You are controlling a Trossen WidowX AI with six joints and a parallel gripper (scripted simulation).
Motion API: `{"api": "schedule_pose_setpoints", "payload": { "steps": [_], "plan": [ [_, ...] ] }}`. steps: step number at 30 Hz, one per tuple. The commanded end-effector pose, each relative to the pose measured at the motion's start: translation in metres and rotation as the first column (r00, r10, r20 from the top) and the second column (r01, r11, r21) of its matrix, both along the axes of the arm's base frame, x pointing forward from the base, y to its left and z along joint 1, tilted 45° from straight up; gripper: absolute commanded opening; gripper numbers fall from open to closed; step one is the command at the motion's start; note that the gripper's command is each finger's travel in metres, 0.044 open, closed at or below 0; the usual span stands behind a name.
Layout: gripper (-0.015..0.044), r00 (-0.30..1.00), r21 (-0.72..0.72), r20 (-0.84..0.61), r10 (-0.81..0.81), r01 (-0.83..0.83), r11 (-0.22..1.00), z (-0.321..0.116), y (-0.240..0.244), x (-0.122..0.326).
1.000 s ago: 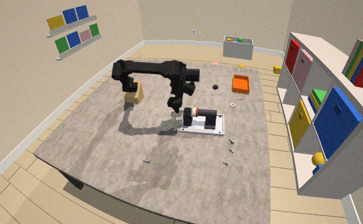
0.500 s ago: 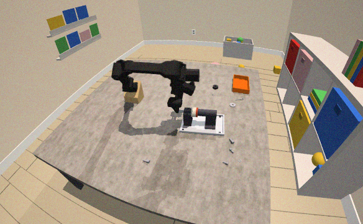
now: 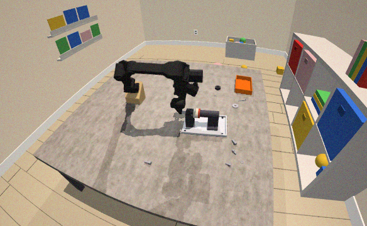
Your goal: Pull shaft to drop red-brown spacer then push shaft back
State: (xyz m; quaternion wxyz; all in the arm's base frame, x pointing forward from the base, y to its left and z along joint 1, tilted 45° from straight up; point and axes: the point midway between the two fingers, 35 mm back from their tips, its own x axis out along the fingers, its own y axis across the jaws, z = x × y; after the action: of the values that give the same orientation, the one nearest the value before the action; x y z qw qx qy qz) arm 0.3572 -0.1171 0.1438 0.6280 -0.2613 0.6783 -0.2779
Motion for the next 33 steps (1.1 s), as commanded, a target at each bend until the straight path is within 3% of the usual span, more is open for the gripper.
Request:
{"api": "schedule_pose_setpoints", "payload": {
  "steps": [1,33],
  "plan": [
    [0.0440,1.000,-0.004,-0.002,-0.002,0.002,1.000,0.000,-0.001,0.000],
    [0.0440,1.000,-0.005,-0.001,-0.002,0.002,1.000,-0.023,-0.025,-0.002]
  ]
}}
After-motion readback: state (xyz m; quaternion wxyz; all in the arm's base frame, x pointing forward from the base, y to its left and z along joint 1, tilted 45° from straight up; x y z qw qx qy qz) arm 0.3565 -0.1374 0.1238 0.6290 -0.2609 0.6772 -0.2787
